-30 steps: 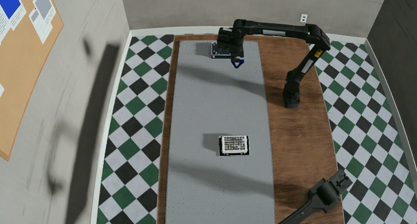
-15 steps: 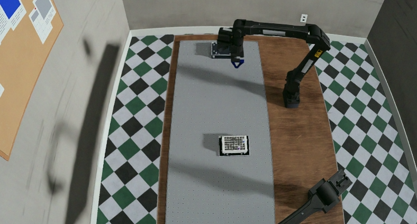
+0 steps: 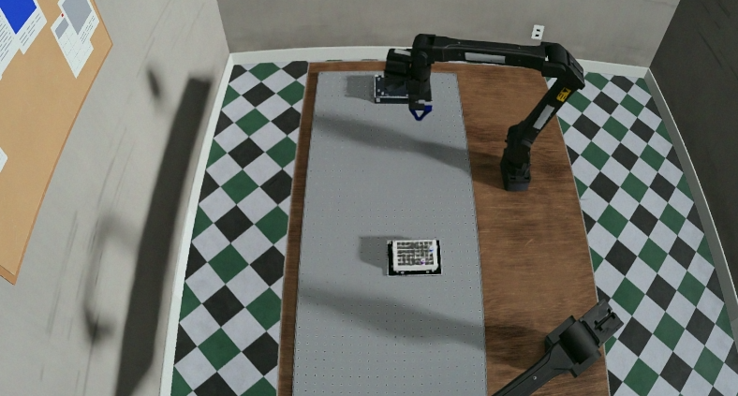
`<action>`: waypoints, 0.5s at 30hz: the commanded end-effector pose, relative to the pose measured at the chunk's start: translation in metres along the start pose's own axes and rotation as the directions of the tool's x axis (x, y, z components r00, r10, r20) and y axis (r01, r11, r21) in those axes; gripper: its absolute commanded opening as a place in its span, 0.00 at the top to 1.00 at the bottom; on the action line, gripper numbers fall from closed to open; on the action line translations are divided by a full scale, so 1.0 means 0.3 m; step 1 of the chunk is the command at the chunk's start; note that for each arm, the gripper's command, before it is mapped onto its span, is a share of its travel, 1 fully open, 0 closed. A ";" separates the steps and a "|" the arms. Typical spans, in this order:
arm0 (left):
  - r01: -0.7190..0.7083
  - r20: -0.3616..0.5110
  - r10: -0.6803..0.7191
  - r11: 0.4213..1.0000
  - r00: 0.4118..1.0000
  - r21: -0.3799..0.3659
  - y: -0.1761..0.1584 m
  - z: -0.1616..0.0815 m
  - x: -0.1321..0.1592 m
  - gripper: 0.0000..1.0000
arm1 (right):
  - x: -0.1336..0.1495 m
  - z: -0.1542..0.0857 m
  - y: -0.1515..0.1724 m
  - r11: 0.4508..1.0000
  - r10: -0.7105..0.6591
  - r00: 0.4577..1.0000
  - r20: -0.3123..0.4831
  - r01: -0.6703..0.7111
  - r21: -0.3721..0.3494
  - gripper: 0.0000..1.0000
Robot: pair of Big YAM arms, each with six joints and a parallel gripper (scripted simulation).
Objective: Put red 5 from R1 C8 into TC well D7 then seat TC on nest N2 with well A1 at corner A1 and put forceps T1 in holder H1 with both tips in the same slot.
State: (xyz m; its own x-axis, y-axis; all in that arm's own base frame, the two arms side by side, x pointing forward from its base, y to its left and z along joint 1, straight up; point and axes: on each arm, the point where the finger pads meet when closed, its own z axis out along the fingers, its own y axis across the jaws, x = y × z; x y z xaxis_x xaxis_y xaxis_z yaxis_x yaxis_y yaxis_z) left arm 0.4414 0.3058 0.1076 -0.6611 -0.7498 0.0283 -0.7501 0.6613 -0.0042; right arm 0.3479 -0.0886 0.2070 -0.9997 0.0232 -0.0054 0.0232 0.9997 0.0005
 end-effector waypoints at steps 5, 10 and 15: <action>0.013 0.015 -0.013 1.000 1.000 0.001 0.001 0.010 -0.029 0.89 | -0.030 -0.038 -0.008 1.000 0.002 1.000 0.030 -0.002 0.008 0.00; 0.013 -0.015 -0.013 1.000 1.000 -0.006 0.007 0.039 -0.002 0.89 | -0.030 -0.038 -0.008 1.000 0.002 1.000 0.030 -0.002 0.008 0.00; 0.013 -0.004 -0.013 1.000 1.000 -0.003 0.006 0.036 -0.009 0.89 | -0.030 -0.038 -0.008 1.000 0.002 1.000 0.030 -0.002 0.008 0.00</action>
State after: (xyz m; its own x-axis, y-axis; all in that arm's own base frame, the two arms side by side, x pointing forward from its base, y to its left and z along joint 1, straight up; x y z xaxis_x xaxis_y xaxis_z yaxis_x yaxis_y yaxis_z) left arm 0.4413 0.3058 0.1038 -0.6611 -0.7497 0.0292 -0.7501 0.6613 -0.0039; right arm 0.3479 -0.0886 0.2070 -0.9997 0.0232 -0.0054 0.0232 0.9997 0.0005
